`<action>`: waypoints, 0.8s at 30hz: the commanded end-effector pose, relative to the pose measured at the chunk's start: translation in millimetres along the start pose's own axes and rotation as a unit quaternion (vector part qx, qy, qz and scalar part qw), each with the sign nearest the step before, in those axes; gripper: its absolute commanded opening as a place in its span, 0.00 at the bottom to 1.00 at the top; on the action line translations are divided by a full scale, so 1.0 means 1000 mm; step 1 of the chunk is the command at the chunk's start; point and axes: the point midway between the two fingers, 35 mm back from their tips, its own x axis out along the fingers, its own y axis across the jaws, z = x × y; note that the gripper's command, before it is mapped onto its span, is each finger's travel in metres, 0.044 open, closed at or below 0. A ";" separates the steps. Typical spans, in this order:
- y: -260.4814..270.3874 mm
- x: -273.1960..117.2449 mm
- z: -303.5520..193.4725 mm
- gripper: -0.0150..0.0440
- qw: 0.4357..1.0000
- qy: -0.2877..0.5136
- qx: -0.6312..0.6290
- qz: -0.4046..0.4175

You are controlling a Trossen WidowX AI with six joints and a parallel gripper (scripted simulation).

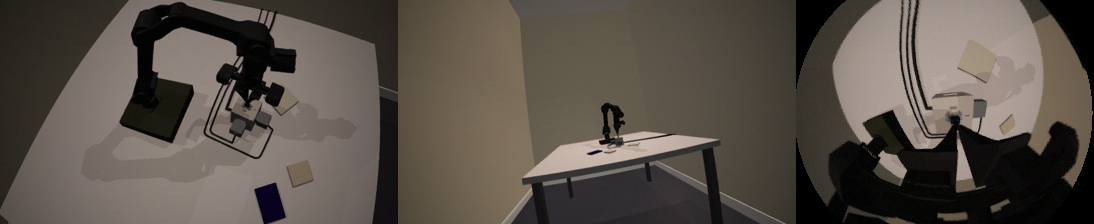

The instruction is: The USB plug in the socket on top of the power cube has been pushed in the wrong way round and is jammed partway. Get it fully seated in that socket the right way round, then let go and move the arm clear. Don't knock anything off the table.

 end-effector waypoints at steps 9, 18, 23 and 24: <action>0.000 0.003 0.000 0.25 1.000 0.002 -0.002 0.001; 0.000 0.004 0.000 0.25 1.000 0.002 -0.002 0.001; 0.000 0.004 0.000 0.25 1.000 0.002 -0.002 0.001; 0.000 0.005 0.000 0.25 1.000 0.002 -0.002 0.001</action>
